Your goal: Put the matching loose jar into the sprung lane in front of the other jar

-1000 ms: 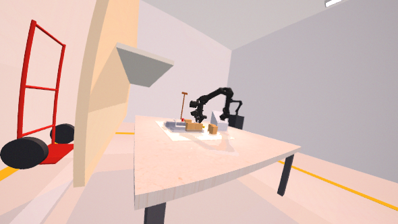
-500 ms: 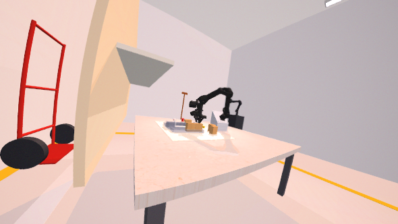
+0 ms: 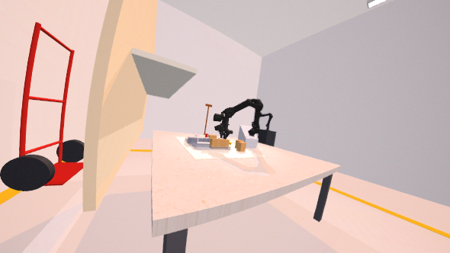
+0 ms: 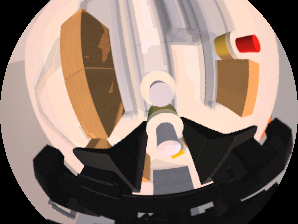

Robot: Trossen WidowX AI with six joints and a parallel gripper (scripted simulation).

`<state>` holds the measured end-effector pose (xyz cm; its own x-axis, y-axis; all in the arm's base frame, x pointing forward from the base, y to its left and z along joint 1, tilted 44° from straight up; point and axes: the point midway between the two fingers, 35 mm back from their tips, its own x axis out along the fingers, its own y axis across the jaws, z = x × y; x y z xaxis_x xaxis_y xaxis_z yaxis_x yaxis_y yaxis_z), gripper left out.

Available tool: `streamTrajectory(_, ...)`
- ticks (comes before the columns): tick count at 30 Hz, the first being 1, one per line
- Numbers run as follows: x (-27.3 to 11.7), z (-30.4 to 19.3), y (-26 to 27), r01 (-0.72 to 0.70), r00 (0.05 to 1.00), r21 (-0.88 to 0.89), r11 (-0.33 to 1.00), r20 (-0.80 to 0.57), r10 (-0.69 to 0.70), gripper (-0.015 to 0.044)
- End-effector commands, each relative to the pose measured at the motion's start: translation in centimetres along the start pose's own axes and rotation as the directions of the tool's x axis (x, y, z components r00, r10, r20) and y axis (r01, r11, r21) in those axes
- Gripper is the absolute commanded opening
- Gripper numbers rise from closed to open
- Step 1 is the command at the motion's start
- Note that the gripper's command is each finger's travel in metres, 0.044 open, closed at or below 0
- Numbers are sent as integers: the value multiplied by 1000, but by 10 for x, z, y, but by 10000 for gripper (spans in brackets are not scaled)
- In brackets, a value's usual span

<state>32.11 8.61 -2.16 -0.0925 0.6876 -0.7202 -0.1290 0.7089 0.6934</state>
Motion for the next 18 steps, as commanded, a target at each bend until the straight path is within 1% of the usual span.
streamTrajectory(1,-3,9,1,1,1000,-11,1000,19,0,0)
streamTrajectory(18,-5,14,1,1,1000,-11,1000,19,0,0)
